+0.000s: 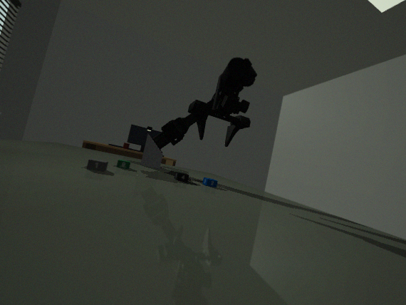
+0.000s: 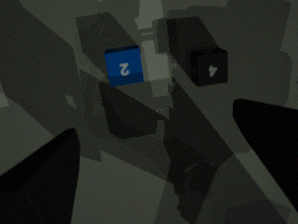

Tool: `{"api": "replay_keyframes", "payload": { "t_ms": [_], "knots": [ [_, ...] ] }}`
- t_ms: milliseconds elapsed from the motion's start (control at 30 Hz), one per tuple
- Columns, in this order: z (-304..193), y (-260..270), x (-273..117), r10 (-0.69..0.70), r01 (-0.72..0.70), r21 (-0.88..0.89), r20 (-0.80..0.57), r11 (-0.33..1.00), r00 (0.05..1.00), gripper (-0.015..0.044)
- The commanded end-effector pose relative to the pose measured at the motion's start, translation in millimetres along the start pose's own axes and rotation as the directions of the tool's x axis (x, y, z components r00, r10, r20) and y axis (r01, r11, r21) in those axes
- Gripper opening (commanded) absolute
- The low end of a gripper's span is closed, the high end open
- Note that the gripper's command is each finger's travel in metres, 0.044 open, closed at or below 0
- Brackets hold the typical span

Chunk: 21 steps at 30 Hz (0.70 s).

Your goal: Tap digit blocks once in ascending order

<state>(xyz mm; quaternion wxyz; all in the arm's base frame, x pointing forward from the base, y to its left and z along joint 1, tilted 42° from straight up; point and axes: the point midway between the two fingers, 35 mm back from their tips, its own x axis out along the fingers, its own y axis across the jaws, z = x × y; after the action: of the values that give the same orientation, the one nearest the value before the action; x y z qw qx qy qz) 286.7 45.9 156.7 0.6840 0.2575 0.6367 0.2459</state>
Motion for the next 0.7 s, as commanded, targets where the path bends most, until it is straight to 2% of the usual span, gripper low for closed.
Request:
{"api": "replay_keyframes", "payload": {
  "t_ms": [0, 167, 367, 667],
  "knots": [
    [-0.2, 0.9, -0.3, 0.003, -0.003, 0.004, 0.000, 1.000, 1.000, 0.0400],
    [10.3, -13.5, -2.5, -0.002, 0.002, -0.007, 0.005, 1.000, 1.000, 0.0400],
    [41.2, -70.3, -9.1, -0.014, 0.014, -0.034, 0.015, 0.999, 1.000, 0.0400],
    [68.2, -211.4, -9.8, -0.023, 0.023, -0.008, 0.007, 1.000, 1.000, 0.0400]
  ]
}}
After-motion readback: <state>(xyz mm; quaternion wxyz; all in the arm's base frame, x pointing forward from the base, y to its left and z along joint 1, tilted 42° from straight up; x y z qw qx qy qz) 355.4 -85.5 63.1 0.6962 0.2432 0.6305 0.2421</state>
